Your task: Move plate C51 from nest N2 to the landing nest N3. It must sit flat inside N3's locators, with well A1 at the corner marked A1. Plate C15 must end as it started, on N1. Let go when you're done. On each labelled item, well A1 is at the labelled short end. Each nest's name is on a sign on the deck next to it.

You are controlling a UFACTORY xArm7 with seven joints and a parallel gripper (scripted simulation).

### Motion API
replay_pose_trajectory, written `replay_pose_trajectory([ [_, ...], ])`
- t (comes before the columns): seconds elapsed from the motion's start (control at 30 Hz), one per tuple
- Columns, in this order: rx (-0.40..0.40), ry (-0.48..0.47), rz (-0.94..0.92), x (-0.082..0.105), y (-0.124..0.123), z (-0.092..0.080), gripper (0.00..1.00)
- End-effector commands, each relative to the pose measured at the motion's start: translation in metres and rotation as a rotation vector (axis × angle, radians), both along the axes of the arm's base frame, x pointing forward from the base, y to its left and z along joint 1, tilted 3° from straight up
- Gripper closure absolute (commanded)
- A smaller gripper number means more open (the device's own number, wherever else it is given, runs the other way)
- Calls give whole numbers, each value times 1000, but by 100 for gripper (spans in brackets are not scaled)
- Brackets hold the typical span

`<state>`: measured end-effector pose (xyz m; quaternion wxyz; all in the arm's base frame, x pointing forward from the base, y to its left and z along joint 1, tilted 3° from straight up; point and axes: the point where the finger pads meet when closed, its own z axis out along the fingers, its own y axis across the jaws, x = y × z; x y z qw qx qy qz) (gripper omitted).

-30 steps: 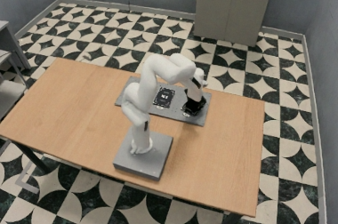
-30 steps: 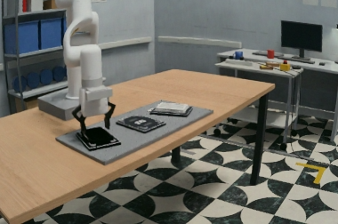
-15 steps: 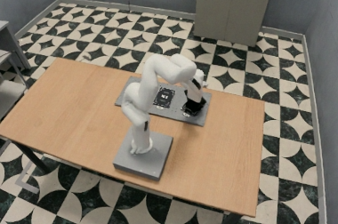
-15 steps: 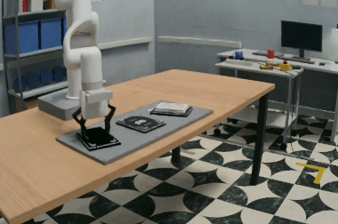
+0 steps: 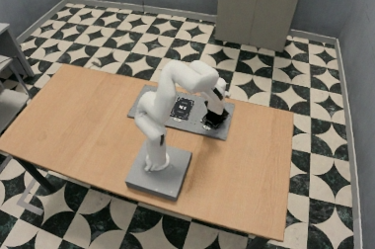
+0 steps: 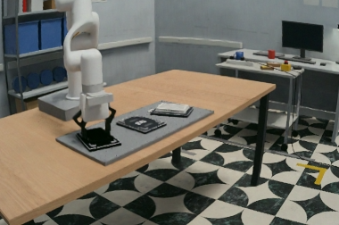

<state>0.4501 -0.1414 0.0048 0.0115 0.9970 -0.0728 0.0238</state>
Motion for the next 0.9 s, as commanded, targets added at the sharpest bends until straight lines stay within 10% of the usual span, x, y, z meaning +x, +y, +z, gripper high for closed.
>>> replay_pose_trajectory([
  [0.0,-2,-5,0,2,-1,2,0],
  [0.4,-2,-5,0,2,-1,2,0],
  [0.43,-2,-5,0,2,-1,2,100],
  [0.87,-2,-5,0,2,-1,2,100],
])
